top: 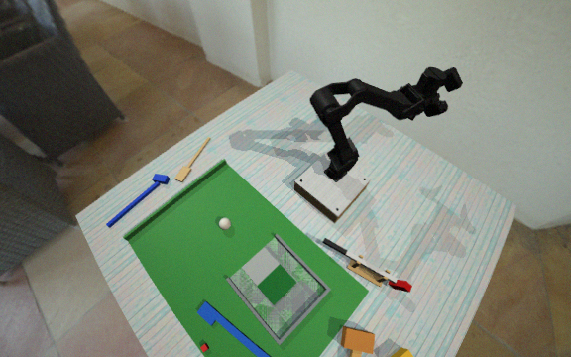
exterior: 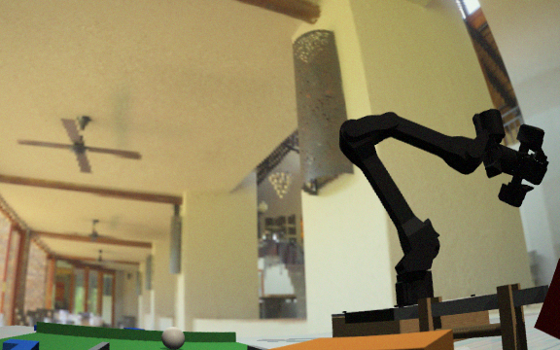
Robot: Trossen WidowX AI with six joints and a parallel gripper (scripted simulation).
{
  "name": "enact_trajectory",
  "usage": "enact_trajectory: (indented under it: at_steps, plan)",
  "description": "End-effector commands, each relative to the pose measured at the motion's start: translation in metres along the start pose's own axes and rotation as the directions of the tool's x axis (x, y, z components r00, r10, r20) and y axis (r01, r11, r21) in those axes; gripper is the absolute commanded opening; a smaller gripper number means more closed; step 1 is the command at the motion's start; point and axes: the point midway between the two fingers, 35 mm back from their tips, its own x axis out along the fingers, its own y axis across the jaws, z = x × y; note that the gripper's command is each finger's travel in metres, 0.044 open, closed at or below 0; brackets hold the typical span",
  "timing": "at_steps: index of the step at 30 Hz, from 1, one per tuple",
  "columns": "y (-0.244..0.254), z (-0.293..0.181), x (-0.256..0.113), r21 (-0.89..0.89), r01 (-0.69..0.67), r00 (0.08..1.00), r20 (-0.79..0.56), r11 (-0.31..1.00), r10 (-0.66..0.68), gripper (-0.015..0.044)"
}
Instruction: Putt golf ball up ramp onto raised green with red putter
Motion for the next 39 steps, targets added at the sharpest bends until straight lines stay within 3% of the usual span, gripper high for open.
enact_trajectory:
  at_steps: [1,7,16,28,39]
  plan:
    - [0.001,0.003,-0.001,-0.009,-0.001,1.0,0.009,1.0,0.002,0.0426]
    - [0.028,0.09,-0.032,-0.276,0.044,0.955,0.293,0.96,0.041,0.044]
    - [0.05,0.201,-0.127,-0.467,0.362,0.751,0.659,0.807,0.045,0.044]
    - [0.037,0.275,-0.278,-0.312,0.773,0.412,0.909,0.552,-0.064,0.044]
    - [-0.016,0.278,-0.421,-0.055,0.952,0.136,0.957,0.3,-0.257,0.044]
